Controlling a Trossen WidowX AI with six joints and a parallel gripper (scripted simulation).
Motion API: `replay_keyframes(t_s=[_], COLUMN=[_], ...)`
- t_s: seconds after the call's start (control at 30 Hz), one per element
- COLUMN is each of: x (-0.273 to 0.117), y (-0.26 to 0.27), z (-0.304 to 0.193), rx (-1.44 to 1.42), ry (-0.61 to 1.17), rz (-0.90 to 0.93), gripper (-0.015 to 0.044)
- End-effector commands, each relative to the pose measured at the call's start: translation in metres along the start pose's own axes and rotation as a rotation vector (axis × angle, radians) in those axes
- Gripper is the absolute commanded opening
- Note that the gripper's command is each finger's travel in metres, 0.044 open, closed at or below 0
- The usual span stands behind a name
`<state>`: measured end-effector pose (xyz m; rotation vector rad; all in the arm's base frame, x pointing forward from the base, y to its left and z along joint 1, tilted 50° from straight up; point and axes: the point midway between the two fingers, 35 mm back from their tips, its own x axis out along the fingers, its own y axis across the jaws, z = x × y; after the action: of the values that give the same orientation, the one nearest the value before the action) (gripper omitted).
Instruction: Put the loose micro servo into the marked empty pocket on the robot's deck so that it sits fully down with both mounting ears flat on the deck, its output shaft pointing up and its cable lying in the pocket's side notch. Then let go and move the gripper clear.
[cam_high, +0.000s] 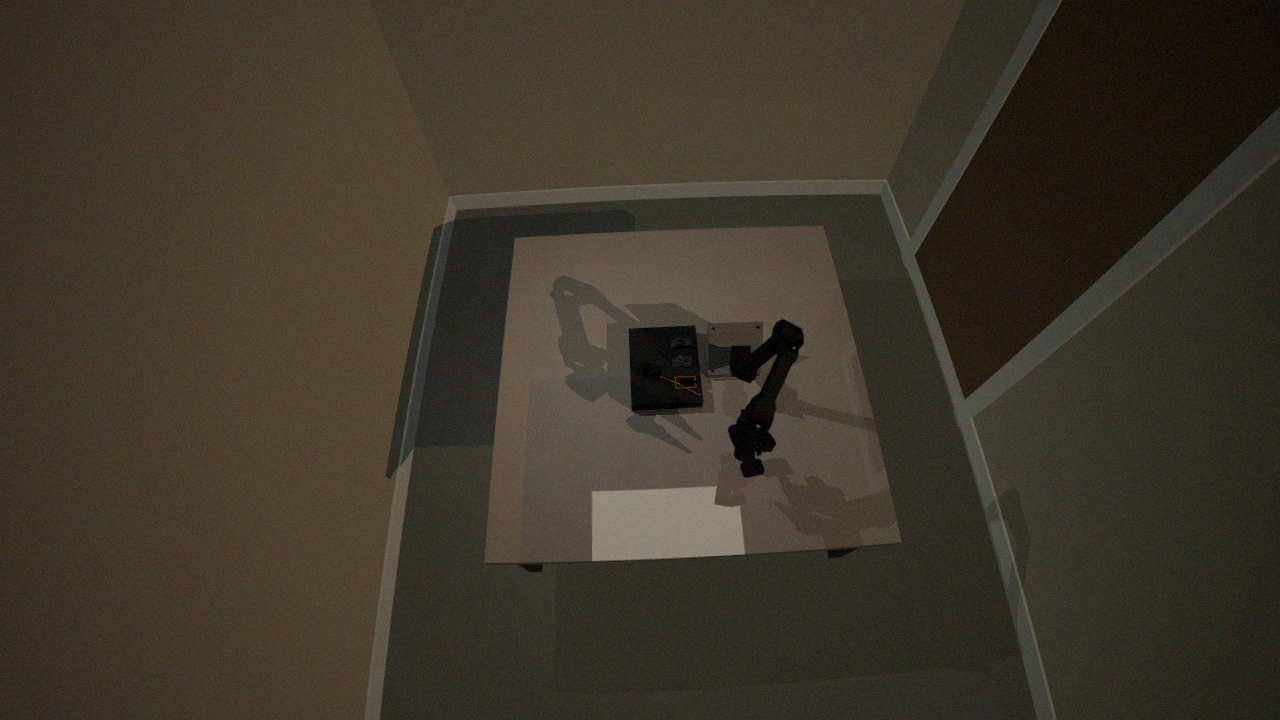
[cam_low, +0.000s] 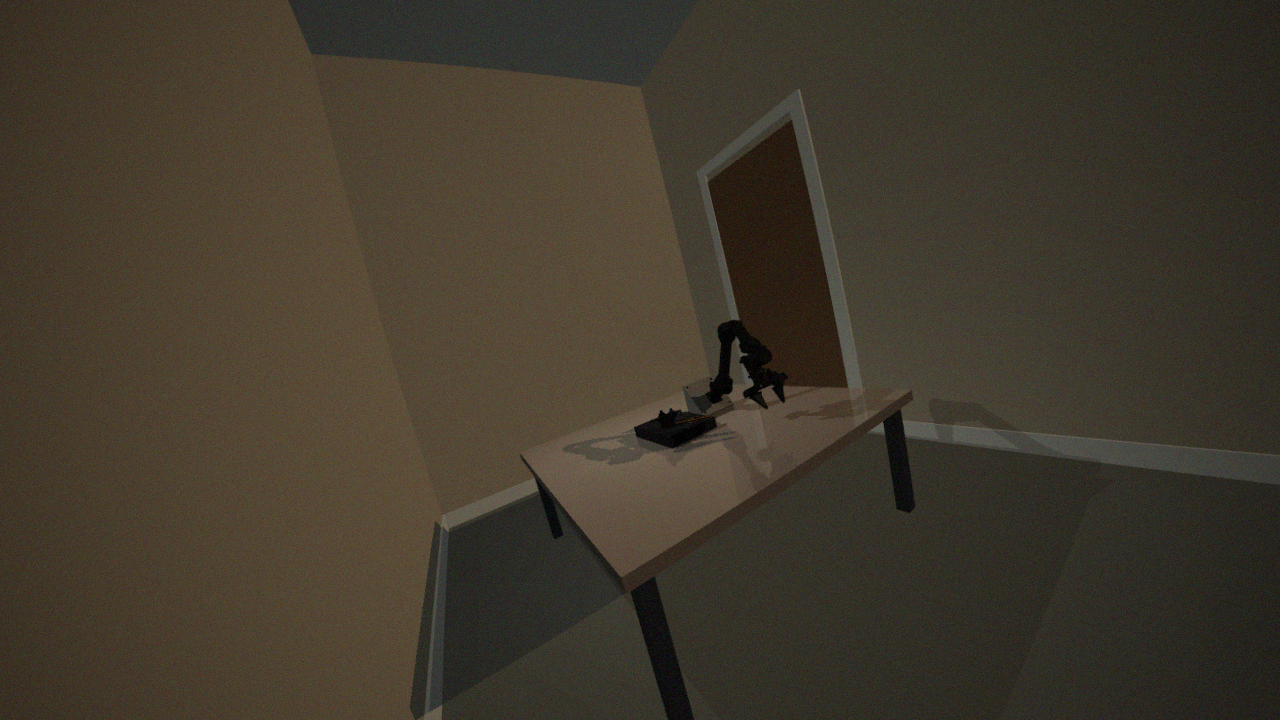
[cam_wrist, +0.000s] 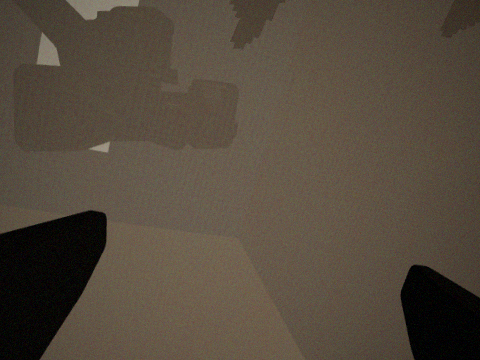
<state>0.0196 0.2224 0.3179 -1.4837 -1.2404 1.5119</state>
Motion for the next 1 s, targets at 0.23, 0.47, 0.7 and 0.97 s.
replay_keyframes(t_s=[0.23, 0.47, 0.7, 0.97], x=[0.006, 0.012, 0.013, 0.011], y=[0.011, 0.026, 0.042, 0.063], z=[-0.019, -0.045, -0.071, -0.099], rx=[0.138, 0.325, 0.513, 0.741], ry=[0.042, 0.103, 0.169, 0.249], rz=[0.064, 0.136, 0.195, 0.251], gripper=[0.0440, 0.0440, 0.0440, 0.0440])
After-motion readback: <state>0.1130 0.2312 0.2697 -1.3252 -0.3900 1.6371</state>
